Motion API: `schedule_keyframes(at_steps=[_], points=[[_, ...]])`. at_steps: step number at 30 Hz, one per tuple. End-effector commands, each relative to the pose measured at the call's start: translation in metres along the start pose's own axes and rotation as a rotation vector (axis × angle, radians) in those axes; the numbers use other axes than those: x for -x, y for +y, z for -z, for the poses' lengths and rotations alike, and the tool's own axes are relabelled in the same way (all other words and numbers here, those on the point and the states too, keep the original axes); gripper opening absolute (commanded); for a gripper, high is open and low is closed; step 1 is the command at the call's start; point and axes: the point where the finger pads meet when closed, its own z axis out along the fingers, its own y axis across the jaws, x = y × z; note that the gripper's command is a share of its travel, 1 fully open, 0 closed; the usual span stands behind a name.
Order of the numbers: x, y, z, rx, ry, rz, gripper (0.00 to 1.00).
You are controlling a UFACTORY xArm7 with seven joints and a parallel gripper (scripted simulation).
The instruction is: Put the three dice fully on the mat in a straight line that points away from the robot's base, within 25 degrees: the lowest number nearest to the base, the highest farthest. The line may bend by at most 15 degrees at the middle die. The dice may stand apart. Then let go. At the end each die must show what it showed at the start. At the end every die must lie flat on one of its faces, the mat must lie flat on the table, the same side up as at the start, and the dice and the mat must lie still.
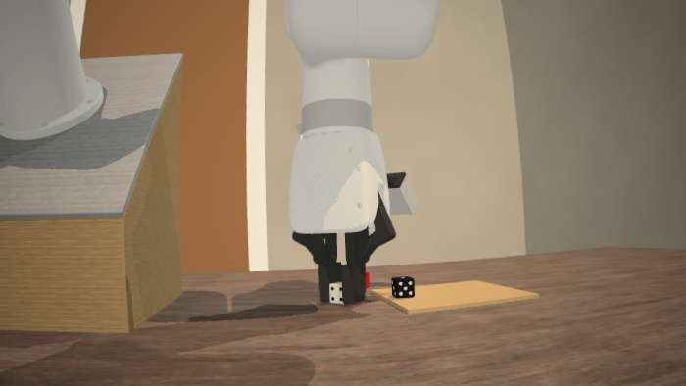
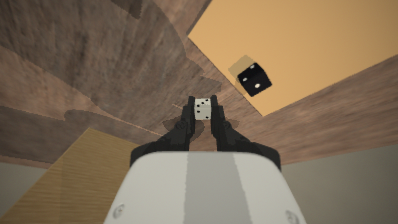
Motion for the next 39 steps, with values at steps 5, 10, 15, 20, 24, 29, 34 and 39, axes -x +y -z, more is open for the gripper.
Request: schedule_keyframes(at_steps=[5,10,15,20,24,29,34,39], points=[[-0.002,0.000,0.029,0.001,0.005,0.001,0.15],[-0.002,0.000,0.059,0.001,0.005,0.001,0.15],[-0.002,0.000,0.090,0.001,0.005,0.001,0.15],[-0.002,0.000,0.099,0.001,0.005,0.001,0.15],[-0.002,0.000,0.099,0.001,0.005,0.001,0.15],[-0.002,0.000,0.099,0.001,0.005,0.001,0.15],[-0.008,0.007,0.100,0.003,0.005,0.061,0.15],[-0.028,0.029,0.101,0.006,0.004,0.248,0.15]])
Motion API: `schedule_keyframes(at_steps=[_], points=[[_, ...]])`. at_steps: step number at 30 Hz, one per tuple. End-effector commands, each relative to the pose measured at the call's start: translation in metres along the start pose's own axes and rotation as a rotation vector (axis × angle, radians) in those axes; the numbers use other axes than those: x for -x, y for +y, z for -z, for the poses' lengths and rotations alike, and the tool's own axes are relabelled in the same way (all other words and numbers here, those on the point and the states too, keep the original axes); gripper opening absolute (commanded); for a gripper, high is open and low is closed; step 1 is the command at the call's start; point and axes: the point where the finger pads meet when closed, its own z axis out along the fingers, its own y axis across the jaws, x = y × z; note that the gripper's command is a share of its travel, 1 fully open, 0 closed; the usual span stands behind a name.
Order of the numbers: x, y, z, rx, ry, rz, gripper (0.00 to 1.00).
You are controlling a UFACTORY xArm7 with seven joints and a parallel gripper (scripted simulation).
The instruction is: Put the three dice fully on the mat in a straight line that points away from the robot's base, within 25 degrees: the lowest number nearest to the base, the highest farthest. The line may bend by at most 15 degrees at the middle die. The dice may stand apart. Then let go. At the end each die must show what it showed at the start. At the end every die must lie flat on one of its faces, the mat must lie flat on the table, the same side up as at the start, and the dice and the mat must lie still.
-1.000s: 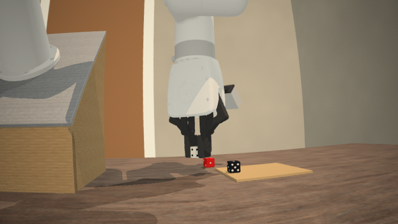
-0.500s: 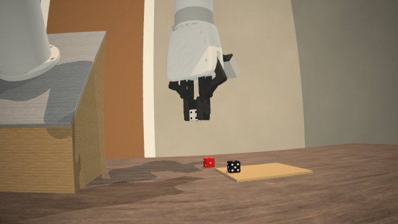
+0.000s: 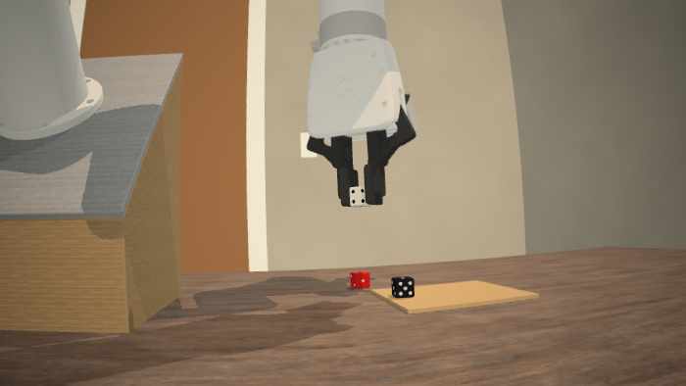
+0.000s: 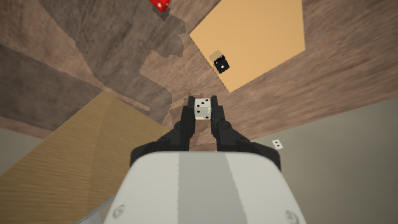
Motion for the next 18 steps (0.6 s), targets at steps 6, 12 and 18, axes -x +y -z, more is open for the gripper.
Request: schedule_keyframes(at_steps=[6,12,18], points=[[-0.026,0.037,0.002,-0.007,-0.001,0.288,0.15],[-0.044,0.068,0.003,-0.011,0.002,0.535,0.15],[-0.048,0.075,0.003,-0.012,0.003,0.594,0.15]])
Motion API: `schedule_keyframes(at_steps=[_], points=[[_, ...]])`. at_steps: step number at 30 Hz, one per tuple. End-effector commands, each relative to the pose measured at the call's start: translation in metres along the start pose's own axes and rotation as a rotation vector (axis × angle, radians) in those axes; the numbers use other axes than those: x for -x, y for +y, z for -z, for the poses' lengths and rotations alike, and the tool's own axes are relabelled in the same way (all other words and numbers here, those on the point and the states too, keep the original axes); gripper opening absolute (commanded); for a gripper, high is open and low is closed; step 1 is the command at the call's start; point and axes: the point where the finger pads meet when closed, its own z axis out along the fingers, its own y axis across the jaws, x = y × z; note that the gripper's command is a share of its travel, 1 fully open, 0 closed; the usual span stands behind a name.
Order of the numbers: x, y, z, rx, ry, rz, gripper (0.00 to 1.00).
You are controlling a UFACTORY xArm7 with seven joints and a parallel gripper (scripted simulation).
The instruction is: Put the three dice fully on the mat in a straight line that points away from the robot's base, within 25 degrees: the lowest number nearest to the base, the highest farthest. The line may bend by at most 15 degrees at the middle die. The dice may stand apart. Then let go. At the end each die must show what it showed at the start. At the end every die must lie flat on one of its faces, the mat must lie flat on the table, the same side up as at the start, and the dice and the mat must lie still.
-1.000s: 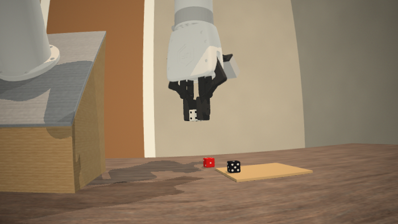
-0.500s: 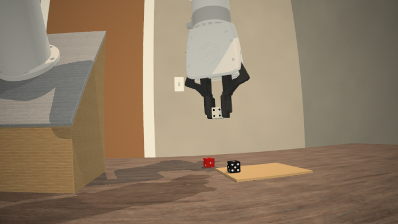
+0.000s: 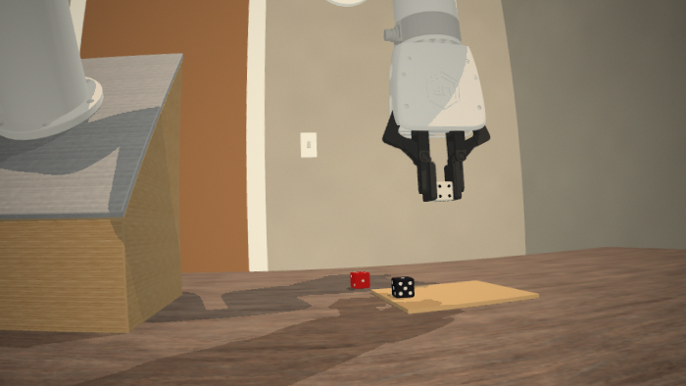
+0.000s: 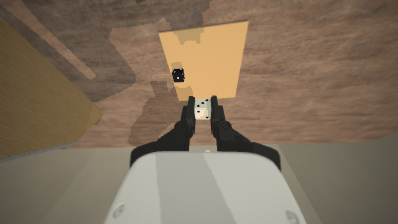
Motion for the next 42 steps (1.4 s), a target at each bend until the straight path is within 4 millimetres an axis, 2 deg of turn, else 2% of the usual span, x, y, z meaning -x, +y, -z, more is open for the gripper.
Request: schedule_keyframes(at_steps=[1,19,24,32,34,42], points=[[-0.002,0.002,0.002,-0.009,0.001,0.019,0.15],[-0.002,0.002,-0.004,-0.009,0.001,0.019,0.15],[-0.002,0.002,-0.020,-0.009,0.001,0.019,0.15],[-0.002,0.003,-0.058,-0.009,0.001,0.019,0.15],[-0.002,0.003,-0.058,-0.009,0.001,0.019,0.15],[-0.002,0.003,-0.087,-0.009,0.001,0.019,0.15]])
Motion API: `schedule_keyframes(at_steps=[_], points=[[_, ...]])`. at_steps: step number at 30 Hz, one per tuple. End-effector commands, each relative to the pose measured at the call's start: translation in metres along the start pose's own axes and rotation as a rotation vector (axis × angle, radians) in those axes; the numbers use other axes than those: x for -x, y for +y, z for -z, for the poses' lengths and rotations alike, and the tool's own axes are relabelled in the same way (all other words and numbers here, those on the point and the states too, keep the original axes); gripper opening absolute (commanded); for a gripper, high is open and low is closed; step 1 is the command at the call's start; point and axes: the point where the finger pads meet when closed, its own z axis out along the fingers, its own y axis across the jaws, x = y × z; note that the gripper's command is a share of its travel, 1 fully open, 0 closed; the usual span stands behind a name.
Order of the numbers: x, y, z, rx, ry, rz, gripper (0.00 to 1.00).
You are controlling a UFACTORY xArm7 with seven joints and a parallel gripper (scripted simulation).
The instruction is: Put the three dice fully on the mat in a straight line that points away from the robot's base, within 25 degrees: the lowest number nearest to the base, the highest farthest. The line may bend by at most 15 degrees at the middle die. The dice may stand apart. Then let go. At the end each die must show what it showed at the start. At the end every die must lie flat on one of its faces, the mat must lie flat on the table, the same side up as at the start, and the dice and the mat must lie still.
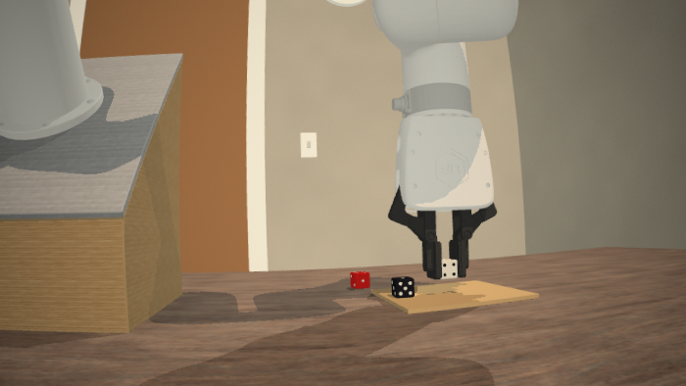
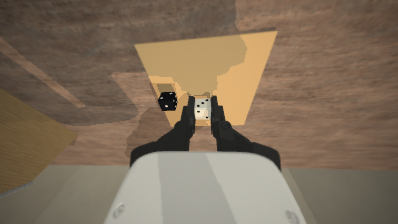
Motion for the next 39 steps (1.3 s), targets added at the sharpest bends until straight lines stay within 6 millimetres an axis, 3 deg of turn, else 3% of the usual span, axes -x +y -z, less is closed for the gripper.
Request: schedule_keyframes(at_steps=[1,39], points=[[-0.0017,0.0025,-0.0057,0.005,0.003,0.000,0.15],[-0.0017,0.0027,-0.0105,0.005,0.003,0.000,0.15]])
